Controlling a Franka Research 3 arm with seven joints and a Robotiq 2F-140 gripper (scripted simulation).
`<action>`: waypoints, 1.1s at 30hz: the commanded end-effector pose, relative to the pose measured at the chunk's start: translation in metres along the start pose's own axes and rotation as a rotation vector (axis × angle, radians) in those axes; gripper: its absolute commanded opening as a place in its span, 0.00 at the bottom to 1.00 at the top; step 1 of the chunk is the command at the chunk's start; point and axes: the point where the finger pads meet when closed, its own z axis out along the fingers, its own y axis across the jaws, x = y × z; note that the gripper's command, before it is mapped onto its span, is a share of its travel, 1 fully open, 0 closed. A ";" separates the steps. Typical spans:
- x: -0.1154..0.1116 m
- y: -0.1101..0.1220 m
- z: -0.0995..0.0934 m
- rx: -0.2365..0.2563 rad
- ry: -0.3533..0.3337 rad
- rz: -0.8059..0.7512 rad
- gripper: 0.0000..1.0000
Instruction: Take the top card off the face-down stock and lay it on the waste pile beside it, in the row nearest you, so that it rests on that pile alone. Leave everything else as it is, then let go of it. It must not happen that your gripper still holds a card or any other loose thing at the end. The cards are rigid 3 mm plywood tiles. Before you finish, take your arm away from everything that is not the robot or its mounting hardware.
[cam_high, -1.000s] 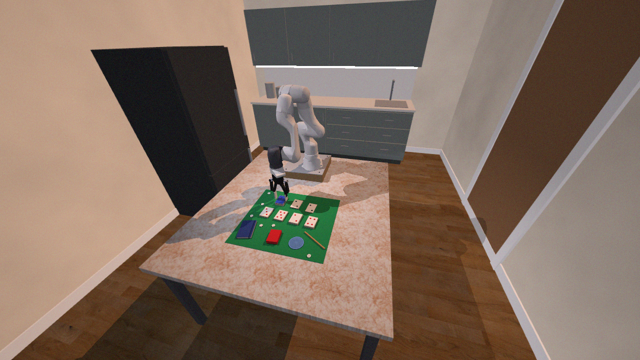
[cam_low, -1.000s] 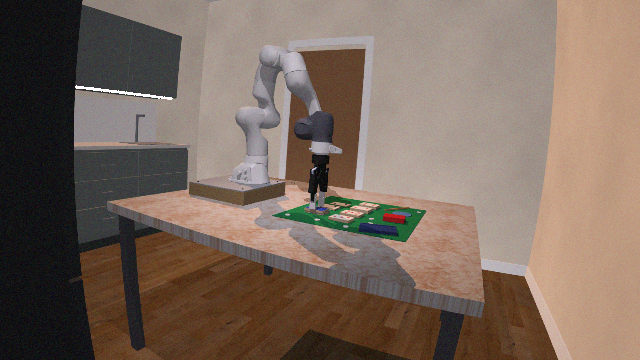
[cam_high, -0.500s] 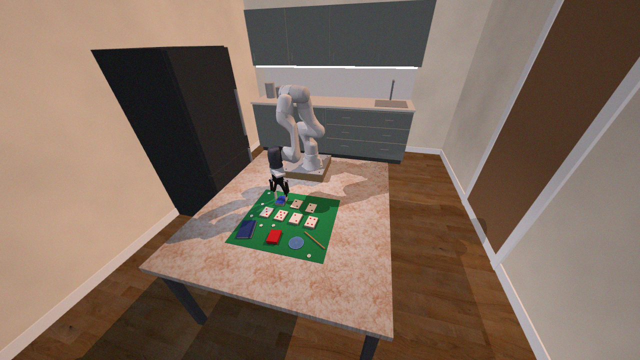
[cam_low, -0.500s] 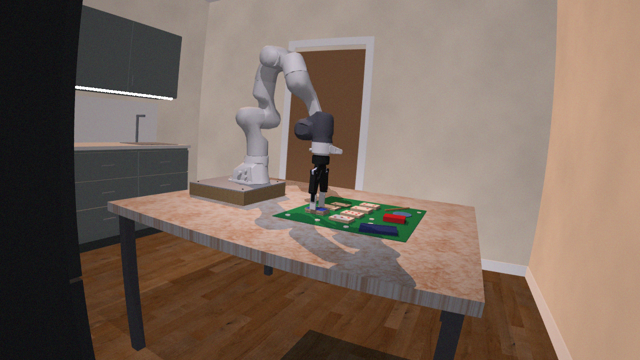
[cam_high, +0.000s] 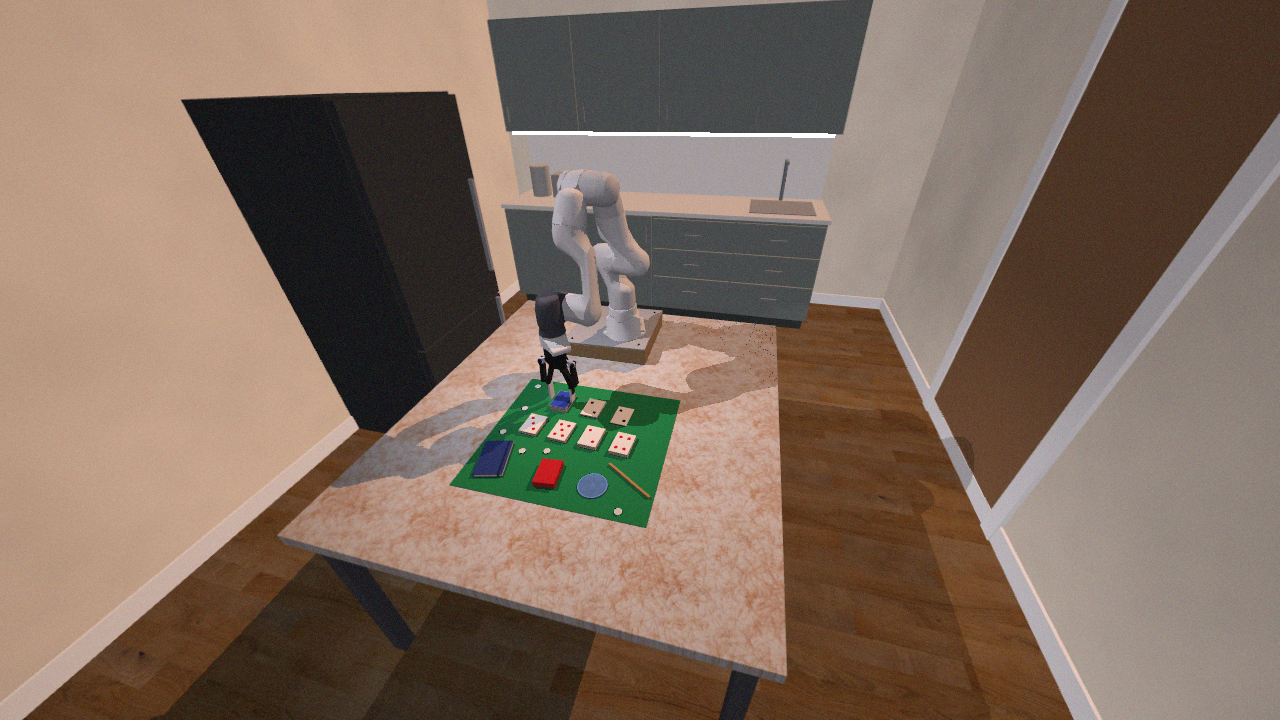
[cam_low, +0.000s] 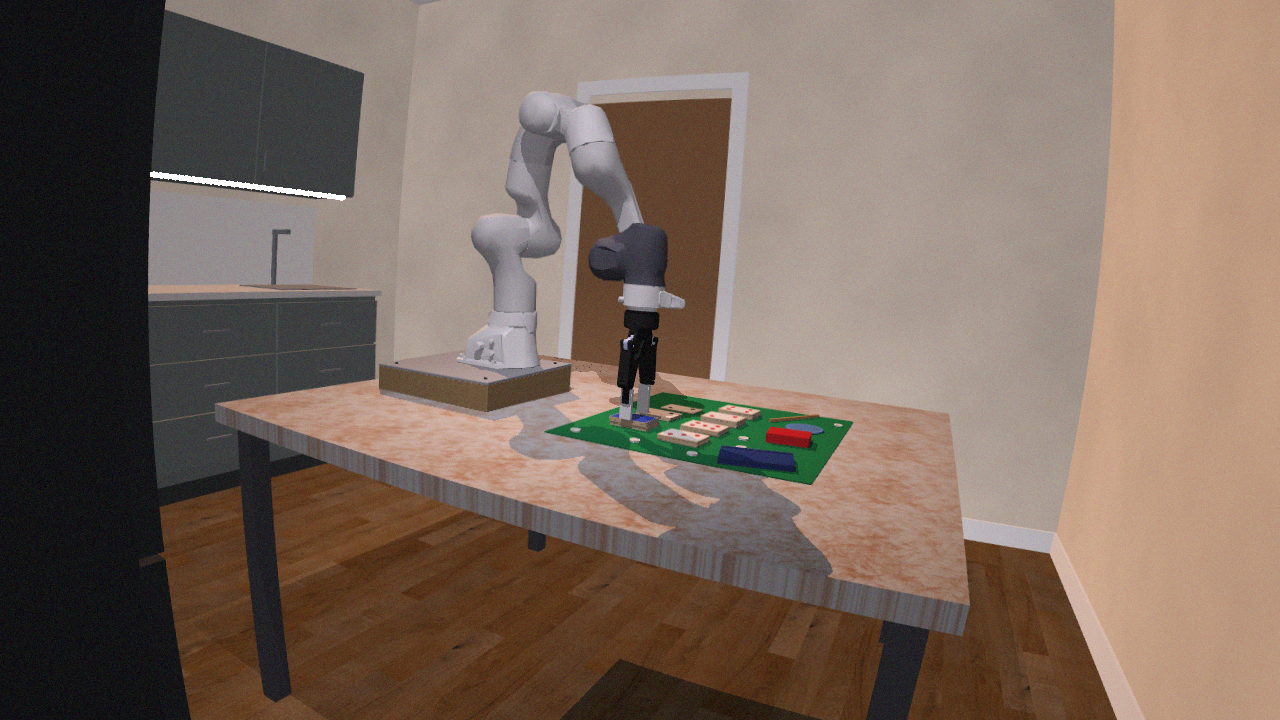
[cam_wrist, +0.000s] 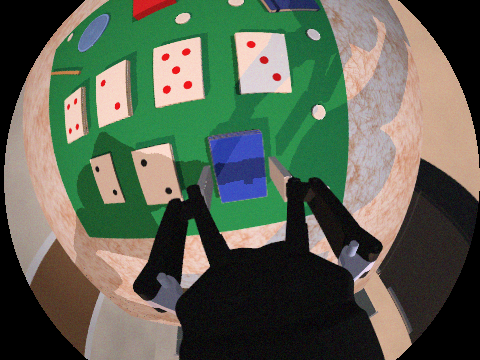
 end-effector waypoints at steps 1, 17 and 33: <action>0.001 0.001 0.001 -0.001 0.002 0.000 0.50; 0.001 0.001 0.003 -0.001 0.002 0.000 0.50; 0.001 0.001 0.003 -0.001 0.002 0.000 0.43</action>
